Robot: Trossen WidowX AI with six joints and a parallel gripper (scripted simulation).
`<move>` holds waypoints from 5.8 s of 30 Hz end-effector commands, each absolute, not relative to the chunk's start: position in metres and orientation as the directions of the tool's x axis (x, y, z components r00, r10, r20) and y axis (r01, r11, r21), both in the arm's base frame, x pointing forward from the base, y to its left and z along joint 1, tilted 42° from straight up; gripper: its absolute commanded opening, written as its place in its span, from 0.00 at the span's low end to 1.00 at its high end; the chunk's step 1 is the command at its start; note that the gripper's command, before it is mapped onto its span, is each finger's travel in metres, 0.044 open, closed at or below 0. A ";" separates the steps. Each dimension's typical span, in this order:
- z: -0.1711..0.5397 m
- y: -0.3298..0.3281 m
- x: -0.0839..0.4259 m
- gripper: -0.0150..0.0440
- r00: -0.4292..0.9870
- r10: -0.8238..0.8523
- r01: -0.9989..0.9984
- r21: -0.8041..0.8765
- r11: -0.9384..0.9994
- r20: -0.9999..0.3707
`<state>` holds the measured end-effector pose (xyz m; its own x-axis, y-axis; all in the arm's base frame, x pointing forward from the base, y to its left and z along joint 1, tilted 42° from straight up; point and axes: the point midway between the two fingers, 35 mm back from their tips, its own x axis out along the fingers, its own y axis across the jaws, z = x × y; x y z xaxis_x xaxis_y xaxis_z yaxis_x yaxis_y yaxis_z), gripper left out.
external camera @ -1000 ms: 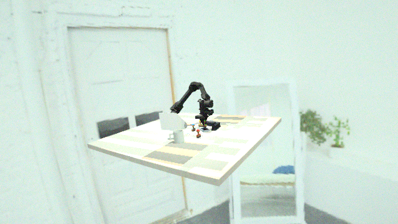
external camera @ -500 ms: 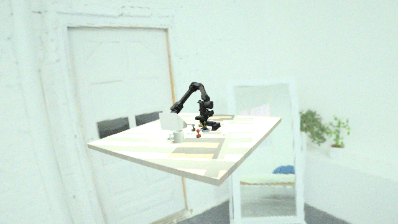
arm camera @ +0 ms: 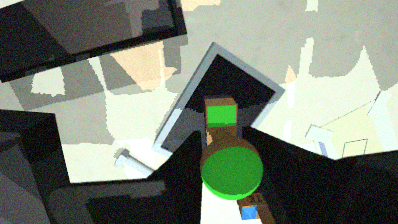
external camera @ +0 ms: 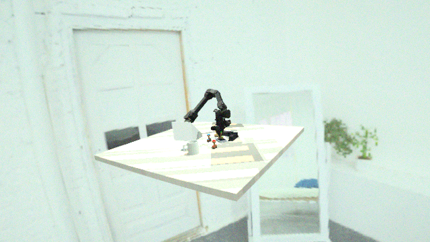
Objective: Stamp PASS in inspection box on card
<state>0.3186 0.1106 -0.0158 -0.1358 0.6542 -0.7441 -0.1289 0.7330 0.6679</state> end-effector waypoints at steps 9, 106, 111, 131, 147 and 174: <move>-0.018 0.113 0.318 0.25 -0.136 0.658 -0.127 0.672 0.730 -0.741; -0.006 0.103 0.321 0.25 -0.135 0.657 -0.127 0.671 0.731 -0.742; 0.000 0.097 0.322 0.25 -0.135 0.656 -0.127 0.670 0.731 -0.742; 0.024 0.076 0.326 0.25 -0.135 0.656 -0.127 0.670 0.732 -0.743; -0.039 -0.006 0.301 0.25 -0.133 0.642 -0.194 0.655 0.730 -0.755; -0.072 -0.031 0.280 0.25 -0.134 0.648 -0.226 0.660 0.716 -0.749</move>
<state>0.2814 -0.0329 -0.0693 -0.1314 0.6480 -0.7502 -0.2292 0.7164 0.6589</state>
